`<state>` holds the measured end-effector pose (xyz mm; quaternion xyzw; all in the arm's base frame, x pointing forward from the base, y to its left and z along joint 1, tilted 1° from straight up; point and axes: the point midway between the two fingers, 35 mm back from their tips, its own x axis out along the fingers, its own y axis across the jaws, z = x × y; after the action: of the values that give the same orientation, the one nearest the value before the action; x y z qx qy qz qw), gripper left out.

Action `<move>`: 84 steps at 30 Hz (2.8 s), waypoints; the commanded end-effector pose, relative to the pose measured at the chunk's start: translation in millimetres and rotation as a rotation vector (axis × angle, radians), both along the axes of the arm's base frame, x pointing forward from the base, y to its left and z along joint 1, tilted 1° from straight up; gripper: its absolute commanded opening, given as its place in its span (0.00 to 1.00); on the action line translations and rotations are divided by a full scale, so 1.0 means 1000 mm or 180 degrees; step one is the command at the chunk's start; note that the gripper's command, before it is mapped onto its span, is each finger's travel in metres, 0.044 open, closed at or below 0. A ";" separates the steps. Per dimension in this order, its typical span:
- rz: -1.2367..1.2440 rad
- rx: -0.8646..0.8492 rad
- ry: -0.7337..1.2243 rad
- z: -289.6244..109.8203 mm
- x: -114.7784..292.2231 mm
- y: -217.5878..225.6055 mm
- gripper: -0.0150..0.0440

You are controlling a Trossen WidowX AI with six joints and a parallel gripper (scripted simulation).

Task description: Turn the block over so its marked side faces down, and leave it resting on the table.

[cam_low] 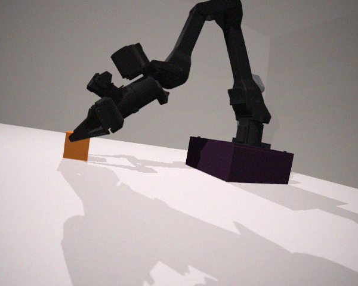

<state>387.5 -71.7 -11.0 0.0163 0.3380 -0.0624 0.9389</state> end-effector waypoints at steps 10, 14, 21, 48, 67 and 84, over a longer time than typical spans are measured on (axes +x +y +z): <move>-0.0017 0.0092 0.1004 0.068 -0.026 0.005 1.00; -0.0017 0.0092 0.1004 0.068 -0.026 0.005 1.00; -0.0017 0.0092 0.1004 0.068 -0.026 0.005 1.00; -0.0048 0.0313 0.2680 0.093 0.010 -0.002 1.00; -0.0048 0.0313 0.2680 0.043 0.011 -0.003 1.00; -0.0048 0.0313 0.2680 0.025 0.012 -0.003 1.00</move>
<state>402.4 -74.6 25.0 0.0356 0.6885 -0.0524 0.7224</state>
